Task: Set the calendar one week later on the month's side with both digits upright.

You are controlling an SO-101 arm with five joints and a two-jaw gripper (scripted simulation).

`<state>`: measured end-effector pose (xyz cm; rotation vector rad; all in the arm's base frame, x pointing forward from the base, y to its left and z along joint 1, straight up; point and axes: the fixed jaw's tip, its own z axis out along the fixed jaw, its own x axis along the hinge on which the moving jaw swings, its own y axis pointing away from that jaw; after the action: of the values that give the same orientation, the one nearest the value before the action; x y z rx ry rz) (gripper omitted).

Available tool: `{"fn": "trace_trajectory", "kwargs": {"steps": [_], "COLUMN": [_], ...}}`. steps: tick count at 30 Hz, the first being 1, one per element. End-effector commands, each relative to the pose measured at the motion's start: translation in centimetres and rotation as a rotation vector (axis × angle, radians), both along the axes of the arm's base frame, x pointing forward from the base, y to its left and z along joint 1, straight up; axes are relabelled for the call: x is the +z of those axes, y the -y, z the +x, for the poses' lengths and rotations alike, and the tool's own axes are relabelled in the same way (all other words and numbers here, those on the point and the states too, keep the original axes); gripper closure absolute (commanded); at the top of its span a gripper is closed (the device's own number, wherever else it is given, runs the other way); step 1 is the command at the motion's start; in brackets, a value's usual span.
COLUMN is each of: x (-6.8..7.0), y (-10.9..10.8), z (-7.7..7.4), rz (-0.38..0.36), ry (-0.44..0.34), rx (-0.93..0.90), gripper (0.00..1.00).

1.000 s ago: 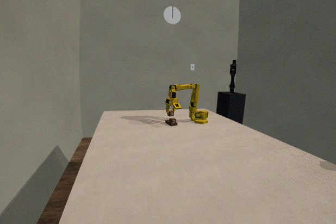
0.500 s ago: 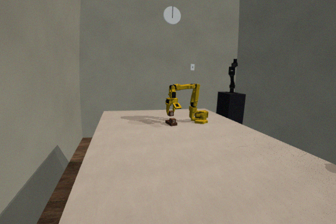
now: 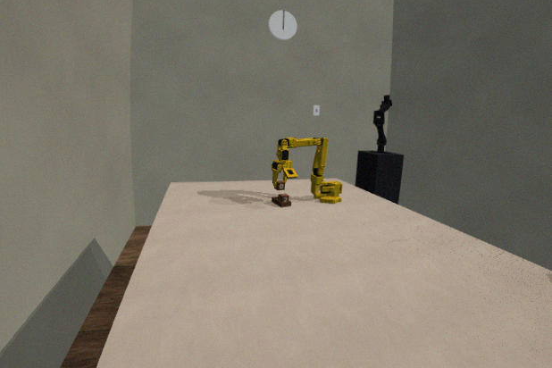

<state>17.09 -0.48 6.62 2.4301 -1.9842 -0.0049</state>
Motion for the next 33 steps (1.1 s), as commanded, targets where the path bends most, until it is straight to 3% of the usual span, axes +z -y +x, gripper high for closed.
{"fn": "trace_trajectory", "kwargs": {"steps": [1,33], "x": [0.77,0.77], "y": [-0.04,0.26], "z": [0.56,0.37], "rz": [0.001,0.000], "ry": [0.048,0.048], "rx": [0.010,0.013], "gripper": [1.00,1.00]}}
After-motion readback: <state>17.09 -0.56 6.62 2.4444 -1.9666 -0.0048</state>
